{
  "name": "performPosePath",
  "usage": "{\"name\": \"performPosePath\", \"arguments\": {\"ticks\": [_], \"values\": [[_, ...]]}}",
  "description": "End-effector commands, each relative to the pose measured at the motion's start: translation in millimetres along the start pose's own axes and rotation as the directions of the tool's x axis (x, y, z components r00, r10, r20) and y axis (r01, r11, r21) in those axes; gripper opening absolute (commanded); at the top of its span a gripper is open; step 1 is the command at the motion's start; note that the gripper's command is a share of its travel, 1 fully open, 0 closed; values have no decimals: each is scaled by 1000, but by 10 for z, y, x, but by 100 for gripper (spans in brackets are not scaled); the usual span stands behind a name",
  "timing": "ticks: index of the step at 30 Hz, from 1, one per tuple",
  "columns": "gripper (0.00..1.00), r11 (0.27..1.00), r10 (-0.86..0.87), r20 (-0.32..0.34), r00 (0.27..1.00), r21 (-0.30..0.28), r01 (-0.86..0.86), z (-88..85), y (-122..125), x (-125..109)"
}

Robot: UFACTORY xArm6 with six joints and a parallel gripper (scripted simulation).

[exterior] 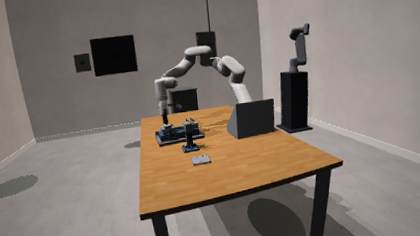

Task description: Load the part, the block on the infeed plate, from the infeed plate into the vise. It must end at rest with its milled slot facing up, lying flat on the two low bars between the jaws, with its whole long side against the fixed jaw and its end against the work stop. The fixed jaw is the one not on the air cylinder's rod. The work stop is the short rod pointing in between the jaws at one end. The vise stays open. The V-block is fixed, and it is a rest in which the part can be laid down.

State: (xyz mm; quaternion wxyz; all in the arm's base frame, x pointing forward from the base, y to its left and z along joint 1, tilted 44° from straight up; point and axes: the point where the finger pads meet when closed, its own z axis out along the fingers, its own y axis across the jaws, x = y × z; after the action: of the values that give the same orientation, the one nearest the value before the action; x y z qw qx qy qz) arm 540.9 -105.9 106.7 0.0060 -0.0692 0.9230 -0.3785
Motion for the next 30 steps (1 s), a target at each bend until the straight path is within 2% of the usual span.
{"name": "performPosePath", "arguments": {"ticks": [1,30], "values": [[0,1000,1,4,1000,0,-1,-16,5,-12],[0,1000,1,4,1000,0,-1,-16,30,-12]]}}
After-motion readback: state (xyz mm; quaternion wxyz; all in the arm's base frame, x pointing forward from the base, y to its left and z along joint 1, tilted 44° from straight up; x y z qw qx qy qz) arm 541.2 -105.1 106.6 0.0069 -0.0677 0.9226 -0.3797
